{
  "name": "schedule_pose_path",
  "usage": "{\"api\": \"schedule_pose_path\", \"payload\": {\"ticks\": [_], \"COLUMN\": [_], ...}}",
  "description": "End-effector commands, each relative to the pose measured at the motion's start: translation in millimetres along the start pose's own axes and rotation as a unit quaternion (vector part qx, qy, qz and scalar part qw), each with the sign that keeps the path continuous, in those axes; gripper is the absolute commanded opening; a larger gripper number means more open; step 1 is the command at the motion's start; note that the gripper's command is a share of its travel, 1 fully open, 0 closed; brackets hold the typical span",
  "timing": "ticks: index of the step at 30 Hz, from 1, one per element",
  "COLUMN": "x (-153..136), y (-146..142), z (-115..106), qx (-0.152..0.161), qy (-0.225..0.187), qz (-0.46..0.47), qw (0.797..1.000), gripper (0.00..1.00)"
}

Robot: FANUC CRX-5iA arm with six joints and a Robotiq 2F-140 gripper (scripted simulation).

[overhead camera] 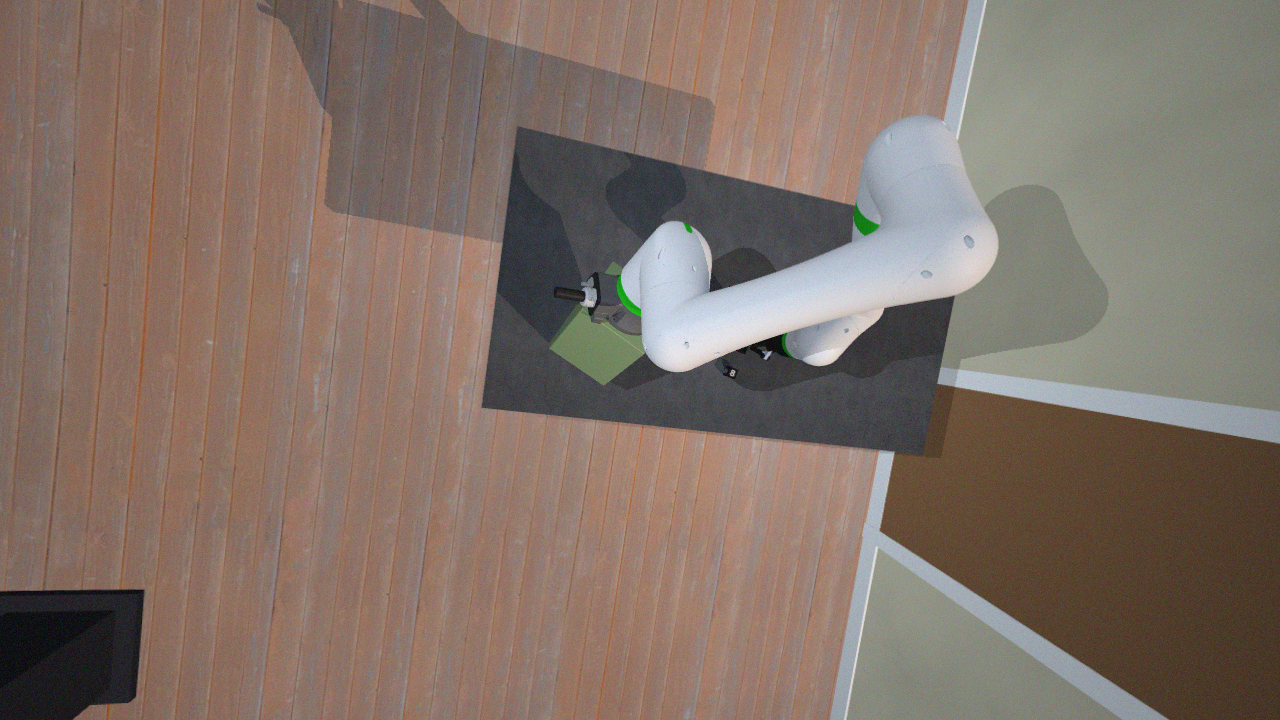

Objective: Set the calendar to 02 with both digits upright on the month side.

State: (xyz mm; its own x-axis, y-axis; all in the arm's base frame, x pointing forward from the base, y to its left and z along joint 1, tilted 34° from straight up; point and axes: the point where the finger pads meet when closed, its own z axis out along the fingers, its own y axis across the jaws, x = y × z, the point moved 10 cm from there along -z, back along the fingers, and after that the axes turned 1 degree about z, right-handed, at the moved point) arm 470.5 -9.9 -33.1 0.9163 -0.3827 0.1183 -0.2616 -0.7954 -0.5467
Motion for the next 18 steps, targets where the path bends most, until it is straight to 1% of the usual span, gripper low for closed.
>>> {"api": "schedule_pose_path", "payload": {"ticks": [1,18], "x": [0.1,0.1], "y": [0.1,0.1], "z": [0.5,7.2], "qx": [0.0,0.0], "qy": [0.0,0.0], "qz": [0.0,0.0], "qw": [1.0,1.0], "gripper": [0.17,0.17]}}
